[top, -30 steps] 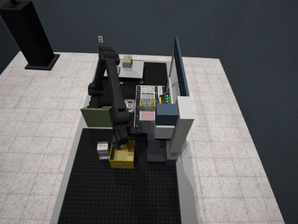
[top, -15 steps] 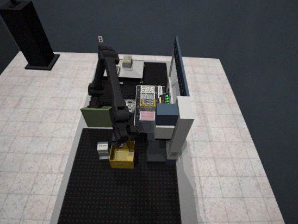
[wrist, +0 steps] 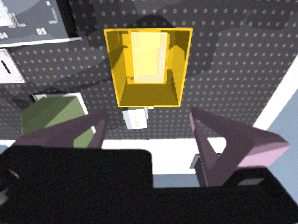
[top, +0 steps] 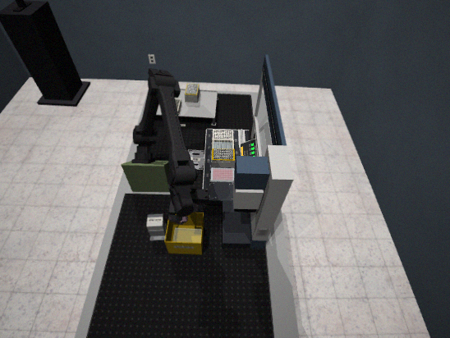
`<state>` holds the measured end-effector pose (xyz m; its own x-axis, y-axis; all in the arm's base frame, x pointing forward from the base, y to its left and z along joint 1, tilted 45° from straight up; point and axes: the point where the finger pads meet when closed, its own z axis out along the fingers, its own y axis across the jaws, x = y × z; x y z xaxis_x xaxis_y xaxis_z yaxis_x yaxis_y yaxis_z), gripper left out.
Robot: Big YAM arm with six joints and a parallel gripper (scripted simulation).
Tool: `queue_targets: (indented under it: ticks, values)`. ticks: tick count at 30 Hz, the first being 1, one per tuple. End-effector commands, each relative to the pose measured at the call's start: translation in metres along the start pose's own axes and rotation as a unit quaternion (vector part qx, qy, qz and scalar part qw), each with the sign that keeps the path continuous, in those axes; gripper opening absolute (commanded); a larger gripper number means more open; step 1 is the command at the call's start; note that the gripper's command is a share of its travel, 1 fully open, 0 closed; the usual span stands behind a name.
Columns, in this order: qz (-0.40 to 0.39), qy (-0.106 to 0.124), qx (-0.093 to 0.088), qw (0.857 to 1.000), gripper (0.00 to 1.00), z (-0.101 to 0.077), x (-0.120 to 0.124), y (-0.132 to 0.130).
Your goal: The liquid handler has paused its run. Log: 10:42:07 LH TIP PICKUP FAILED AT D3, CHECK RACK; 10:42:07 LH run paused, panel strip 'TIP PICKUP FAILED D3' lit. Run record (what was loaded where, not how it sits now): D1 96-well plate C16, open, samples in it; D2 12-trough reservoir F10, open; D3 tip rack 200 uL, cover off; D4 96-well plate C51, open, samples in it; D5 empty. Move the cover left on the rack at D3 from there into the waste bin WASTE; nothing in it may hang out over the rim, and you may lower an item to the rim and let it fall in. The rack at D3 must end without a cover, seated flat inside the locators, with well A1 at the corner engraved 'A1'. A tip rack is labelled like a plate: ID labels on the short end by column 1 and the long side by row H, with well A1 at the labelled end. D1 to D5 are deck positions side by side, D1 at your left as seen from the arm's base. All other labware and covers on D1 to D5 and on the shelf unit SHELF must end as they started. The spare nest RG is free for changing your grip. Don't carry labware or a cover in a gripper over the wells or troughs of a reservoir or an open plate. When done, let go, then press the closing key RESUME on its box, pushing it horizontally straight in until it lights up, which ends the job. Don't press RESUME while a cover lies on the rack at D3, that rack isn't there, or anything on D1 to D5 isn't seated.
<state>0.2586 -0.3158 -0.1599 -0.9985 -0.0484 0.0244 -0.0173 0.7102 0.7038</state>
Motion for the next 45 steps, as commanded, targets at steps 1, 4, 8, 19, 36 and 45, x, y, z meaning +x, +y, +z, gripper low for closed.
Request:
queue_targets:
  ticks: [1,4,8,19,36,45]
  values:
    - [-0.007,-0.007,0.017,1.0,1.0,-0.015,-0.007,-0.008]
    - [-0.007,-0.007,0.017,1.0,1.0,-0.015,-0.007,-0.008]
    - [-0.007,-0.007,0.017,1.0,1.0,-0.015,-0.007,-0.008]
    - [-0.021,-0.002,0.014,1.0,1.0,-0.011,-0.015,0.019]
    - [-0.019,-0.004,0.014,1.0,1.0,-0.008,-0.04,0.09]
    - [-0.015,0.0,0.005,1.0,1.0,-0.006,-0.052,0.136]
